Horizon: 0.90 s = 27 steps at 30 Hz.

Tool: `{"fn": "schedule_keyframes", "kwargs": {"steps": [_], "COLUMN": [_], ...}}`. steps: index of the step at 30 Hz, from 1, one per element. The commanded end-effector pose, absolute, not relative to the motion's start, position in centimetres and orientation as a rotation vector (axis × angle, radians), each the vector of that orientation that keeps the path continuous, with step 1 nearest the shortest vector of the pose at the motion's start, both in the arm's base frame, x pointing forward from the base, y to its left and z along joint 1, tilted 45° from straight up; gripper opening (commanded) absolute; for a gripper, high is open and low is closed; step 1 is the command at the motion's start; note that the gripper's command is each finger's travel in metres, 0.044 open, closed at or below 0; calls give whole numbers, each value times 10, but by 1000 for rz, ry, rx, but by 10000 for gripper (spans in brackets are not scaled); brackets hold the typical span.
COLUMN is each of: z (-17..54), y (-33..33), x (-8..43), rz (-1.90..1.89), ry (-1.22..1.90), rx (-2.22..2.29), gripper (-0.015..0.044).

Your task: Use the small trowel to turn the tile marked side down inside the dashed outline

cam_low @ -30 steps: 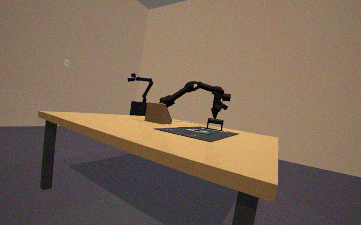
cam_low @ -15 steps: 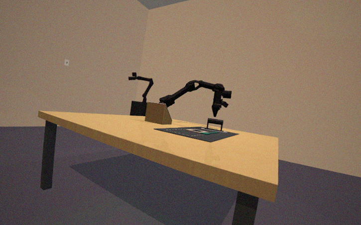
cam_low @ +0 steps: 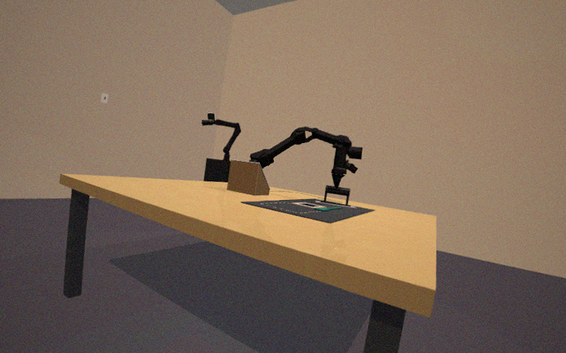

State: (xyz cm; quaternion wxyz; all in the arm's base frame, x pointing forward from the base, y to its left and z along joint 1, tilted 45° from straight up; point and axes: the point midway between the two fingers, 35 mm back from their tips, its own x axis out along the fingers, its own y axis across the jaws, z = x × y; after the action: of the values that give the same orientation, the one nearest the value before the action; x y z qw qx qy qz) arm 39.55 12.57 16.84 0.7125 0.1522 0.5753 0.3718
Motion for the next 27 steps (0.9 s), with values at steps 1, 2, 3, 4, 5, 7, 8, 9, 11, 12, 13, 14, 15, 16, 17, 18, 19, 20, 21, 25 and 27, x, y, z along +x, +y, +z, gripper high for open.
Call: {"fn": "schedule_keyframes", "kwargs": {"steps": [1, 2, 3, 4, 5, 7, 8, 9, 11, 12, 13, 14, 15, 16, 17, 18, 19, 20, 21, 25, 27], "z": [162, 161, 160, 159, 158, 156, 156, 156, 156, 156, 156, 156, 156, 156, 156, 156, 156, 156, 156, 156, 156], "y": [133, 134, 136, 137, 138, 139, 140, 140, 140, 140, 140, 140, 140, 140, 140, 140, 140, 140, 140, 140, 140], "x": [394, 394, 394, 394, 394, 394, 394, 394, 394, 394, 394, 394, 394, 394, 394, 394, 394, 394, 394, 394, 394], "rz": [829, 829, 829, 829, 829, 830, 830, 830, 830, 830, 830, 830, 830, 830, 830, 830, 830, 830, 830, 830, 830], "ry": [1281, 1281, 1281, 1281, 1281, 1281, 1281, 1281, 1281, 1281, 1281, 1281, 1281, 1281, 1281, 1281, 1281, 1281, 1281, 1281, 1281], "rx": [341, 341, 341, 341, 342, 342, 342, 342, 342, 342, 342, 342, 342, 342, 342, 342, 342, 342, 342, 342, 342], "gripper": [270, 270, 270, 270, 270, 270, 270, 244, 191, 185, 178, 171, 165, 158, 151, 145, 138, 131, 130, 130, 130]}}
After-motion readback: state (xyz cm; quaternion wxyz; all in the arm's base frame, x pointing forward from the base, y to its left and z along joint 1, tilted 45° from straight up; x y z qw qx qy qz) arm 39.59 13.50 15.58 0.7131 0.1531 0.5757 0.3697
